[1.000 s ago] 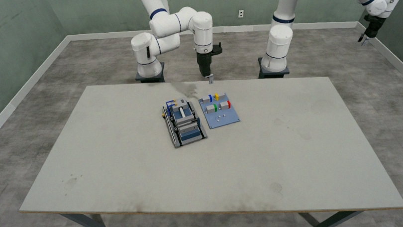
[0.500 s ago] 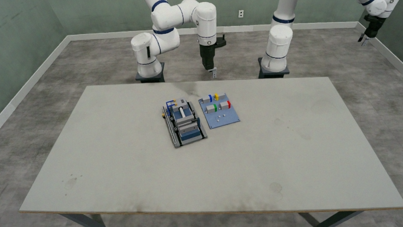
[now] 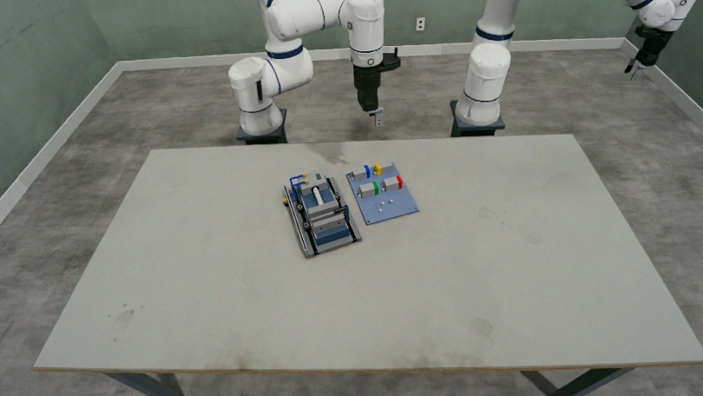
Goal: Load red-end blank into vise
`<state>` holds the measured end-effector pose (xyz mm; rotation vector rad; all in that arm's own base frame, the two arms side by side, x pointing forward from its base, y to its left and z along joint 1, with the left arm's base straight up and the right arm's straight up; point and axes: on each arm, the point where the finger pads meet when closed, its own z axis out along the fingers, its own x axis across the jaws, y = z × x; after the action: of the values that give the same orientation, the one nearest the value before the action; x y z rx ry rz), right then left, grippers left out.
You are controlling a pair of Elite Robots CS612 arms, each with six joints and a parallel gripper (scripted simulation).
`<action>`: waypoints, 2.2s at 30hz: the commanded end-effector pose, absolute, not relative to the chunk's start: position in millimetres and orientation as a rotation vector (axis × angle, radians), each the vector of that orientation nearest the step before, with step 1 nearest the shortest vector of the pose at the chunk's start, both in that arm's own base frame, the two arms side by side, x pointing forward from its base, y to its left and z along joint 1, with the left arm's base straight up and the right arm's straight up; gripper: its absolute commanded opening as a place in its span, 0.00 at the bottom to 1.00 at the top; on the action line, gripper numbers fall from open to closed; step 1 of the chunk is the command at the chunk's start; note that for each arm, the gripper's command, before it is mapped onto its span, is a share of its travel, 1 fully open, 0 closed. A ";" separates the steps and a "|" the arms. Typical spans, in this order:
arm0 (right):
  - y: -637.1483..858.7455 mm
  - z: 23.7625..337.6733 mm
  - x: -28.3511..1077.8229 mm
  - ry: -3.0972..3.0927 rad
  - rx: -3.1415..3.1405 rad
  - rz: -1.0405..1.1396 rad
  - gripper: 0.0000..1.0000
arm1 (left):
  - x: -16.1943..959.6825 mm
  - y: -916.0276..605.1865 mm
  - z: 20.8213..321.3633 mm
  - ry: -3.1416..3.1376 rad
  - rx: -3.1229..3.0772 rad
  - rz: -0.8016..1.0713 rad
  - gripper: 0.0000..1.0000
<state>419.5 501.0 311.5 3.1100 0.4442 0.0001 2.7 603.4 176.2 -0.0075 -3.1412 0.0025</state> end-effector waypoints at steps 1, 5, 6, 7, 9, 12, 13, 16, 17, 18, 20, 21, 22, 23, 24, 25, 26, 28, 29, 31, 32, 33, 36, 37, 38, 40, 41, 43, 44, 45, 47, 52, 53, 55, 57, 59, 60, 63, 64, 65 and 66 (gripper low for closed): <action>505.4 321.1 418.7 0.444 3.111 0.003 1.00 | 2.9 604.0 177.0 -3.142 -0.008 0.000 1.00; 505.5 321.1 418.7 0.444 3.111 0.003 1.00 | 2.9 604.0 177.0 -3.142 -0.008 0.000 1.00; 505.5 321.1 418.7 0.444 3.111 0.003 1.00 | 2.9 604.0 177.0 -3.142 -0.008 0.000 1.00; 505.5 321.1 418.7 0.444 3.111 0.003 1.00 | 2.9 604.0 177.0 -3.142 -0.008 0.000 1.00; 505.5 321.1 418.7 0.444 3.111 0.003 1.00 | 2.9 604.0 177.0 -3.142 -0.008 0.000 1.00; 505.5 321.2 418.7 0.444 3.111 0.003 1.00 | 2.9 604.0 177.0 -3.142 -0.008 0.000 1.00; 505.5 321.2 418.7 0.444 3.111 0.003 1.00 | 2.9 604.0 177.0 -3.142 -0.008 0.000 1.00; 505.5 321.2 418.7 0.444 3.111 0.003 1.00 | 2.9 604.0 177.0 -3.142 -0.008 0.000 1.00; 505.5 321.2 418.7 0.444 3.111 0.003 1.00 | 2.9 604.0 177.0 -3.142 -0.008 0.000 1.00; 505.5 321.2 418.7 0.444 3.111 0.003 1.00 | 2.9 604.0 177.0 -3.142 -0.008 0.000 1.00; 505.5 321.2 418.7 0.468 3.107 0.003 1.00 | 2.9 604.0 177.0 -3.142 -0.008 0.000 1.00; 505.5 321.2 418.7 0.492 3.104 0.003 1.00 | 2.9 604.0 177.0 -3.142 -0.008 0.000 1.00; 505.5 321.2 418.7 0.516 3.100 0.003 1.00 | 2.9 604.0 177.0 -3.142 -0.008 0.000 1.00; 505.5 321.2 418.7 0.539 3.096 0.003 1.00 | 2.9 604.0 177.0 -3.142 -0.008 0.000 1.00; 505.5 321.2 418.7 0.563 3.092 0.003 1.00 | 2.9 604.0 177.0 -3.142 -0.008 0.000 1.00; 505.5 321.2 418.7 0.587 3.087 0.003 1.00 | 2.9 604.0 177.0 -3.142 -0.008 0.000 1.00; 505.5 321.2 418.7 0.610 3.083 0.003 1.00 | 2.9 604.0 177.0 -3.142 -0.008 0.000 1.00; 505.5 321.2 418.7 0.658 3.073 0.003 1.00 | 2.9 604.0 177.0 -3.142 -0.008 0.000 1.00; 505.5 321.2 418.7 0.681 3.068 0.003 1.00 | 2.9 604.0 177.0 -3.142 -0.008 0.000 1.00; 505.5 321.3 418.7 0.728 3.057 0.003 1.00 | 2.9 604.0 177.0 -3.142 -0.008 0.000 1.00; 505.5 321.3 418.8 0.752 3.051 0.003 1.00 | 2.9 604.0 177.0 -3.142 -0.008 0.000 1.00; 505.5 321.3 418.8 0.775 3.045 0.003 1.00 | 2.9 604.0 177.0 -3.142 -0.008 0.000 1.00; 505.5 321.3 418.8 0.798 3.039 0.003 1.00 | 2.9 604.0 177.0 -3.142 -0.008 0.000 1.00; 505.5 321.3 418.8 0.800 3.039 0.003 1.00 | 2.9 604.0 177.0 -3.142 -0.008 0.000 1.00; 505.5 321.3 418.8 0.802 3.038 0.003 1.00 | 2.9 604.0 177.0 -3.142 -0.008 0.000 1.00; 505.5 321.3 418.8 0.806 3.037 0.003 1.00 | 2.9 604.0 177.0 -3.142 -0.008 0.000 1.00; 505.5 321.3 418.8 0.808 3.037 0.003 1.00 | 2.9 604.0 177.0 -3.142 -0.008 0.000 1.00; 505.5 321.3 418.8 0.812 3.036 0.003 1.00 | 2.9 604.0 177.0 -3.142 -0.008 0.000 1.00; 505.5 321.3 418.8 0.814 3.035 0.003 1.00 | 2.9 604.0 177.0 -3.142 -0.008 0.000 1.00; 505.5 321.3 418.8 0.816 3.034 0.003 1.00 | 2.9 604.0 177.0 -3.142 -0.008 0.000 1.00; 505.5 321.3 418.8 0.821 3.033 0.003 1.00 | 2.9 604.0 177.0 -3.142 -0.008 0.000 1.00; 505.5 321.3 418.8 0.829 3.031 0.003 1.00 | 2.9 604.0 177.0 -3.142 -0.008 0.000 1.00; 505.5 321.3 418.8 0.829 3.031 0.003 1.00 | 2.9 604.0 177.0 -3.142 -0.008 0.000 1.00; 505.5 321.3 418.8 0.782 3.044 0.003 1.00 | 2.9 604.0 177.0 -3.142 -0.008 0.000 1.00; 505.5 321.3 418.8 0.734 3.055 0.003 1.00 | 2.9 604.0 177.0 -3.142 -0.008 0.000 1.00; 505.5 321.3 418.8 0.687 3.066 0.003 1.00 | 2.9 604.0 177.0 -3.142 -0.008 0.000 1.00; 505.5 321.3 418.8 0.663 3.072 0.003 1.00 | 2.9 604.0 177.0 -3.142 -0.008 0.000 1.00; 505.5 321.3 418.8 0.591 3.086 0.003 1.00 | 2.9 604.0 177.0 -3.142 -0.008 0.000 1.00; 505.5 321.3 418.8 0.568 3.091 0.003 1.00 | 2.9 604.0 177.0 -3.142 -0.008 0.000 1.00; 505.5 321.3 418.8 0.544 3.095 0.003 1.00 | 2.9 604.0 177.0 -3.142 -0.008 0.000 1.00; 505.5 321.3 418.8 0.520 3.099 0.003 1.00 | 2.9 604.0 177.0 -3.142 -0.008 0.000 1.00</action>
<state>418.4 505.0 320.0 3.0839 0.6027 -0.0005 2.7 603.4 176.2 -0.0075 -3.1412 0.0025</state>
